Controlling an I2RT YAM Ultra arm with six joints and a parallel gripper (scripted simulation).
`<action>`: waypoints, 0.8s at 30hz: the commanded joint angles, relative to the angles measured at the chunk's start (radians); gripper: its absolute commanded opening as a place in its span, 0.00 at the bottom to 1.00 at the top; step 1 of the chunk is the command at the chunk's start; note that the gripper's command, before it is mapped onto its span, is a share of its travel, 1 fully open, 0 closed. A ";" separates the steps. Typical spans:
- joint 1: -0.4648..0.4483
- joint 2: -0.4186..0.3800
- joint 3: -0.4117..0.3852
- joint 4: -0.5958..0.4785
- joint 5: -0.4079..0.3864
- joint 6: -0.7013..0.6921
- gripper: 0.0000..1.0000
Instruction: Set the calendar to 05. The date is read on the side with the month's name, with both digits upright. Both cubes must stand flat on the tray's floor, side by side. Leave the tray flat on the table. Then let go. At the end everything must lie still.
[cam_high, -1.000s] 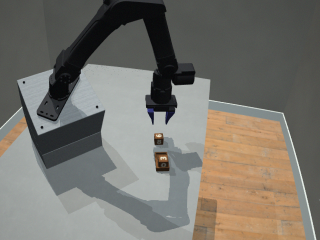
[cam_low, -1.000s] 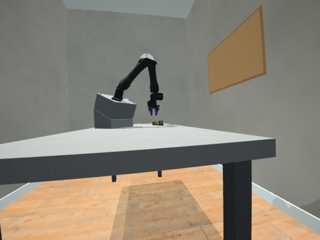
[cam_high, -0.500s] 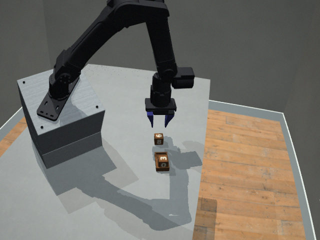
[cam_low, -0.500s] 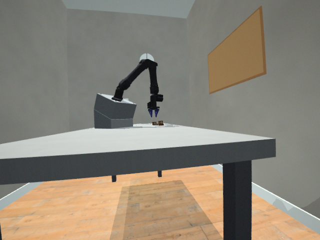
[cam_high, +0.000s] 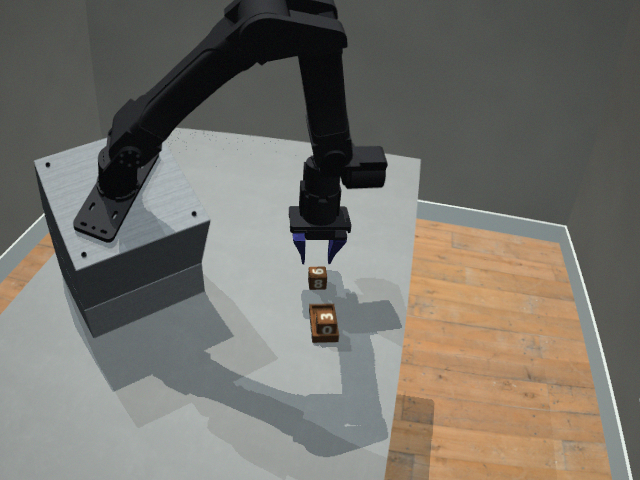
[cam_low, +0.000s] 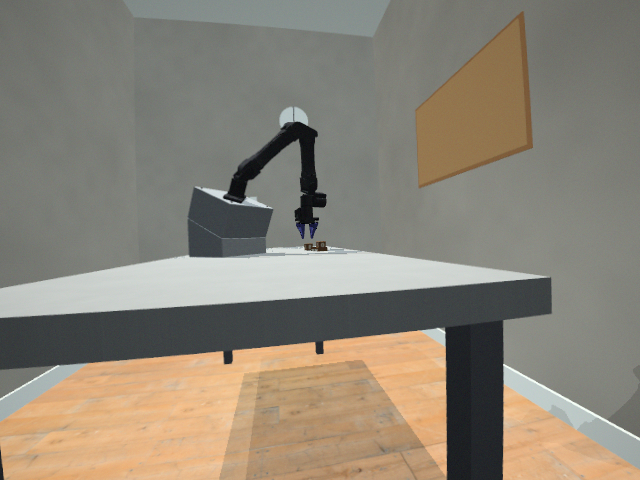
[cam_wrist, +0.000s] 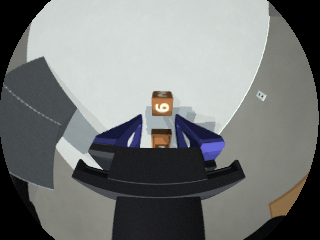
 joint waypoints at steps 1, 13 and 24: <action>0.000 0.002 0.007 0.021 -0.008 -0.009 0.47; -0.012 0.041 0.014 0.057 -0.010 -0.022 0.47; -0.014 0.047 0.016 0.063 -0.011 -0.024 0.47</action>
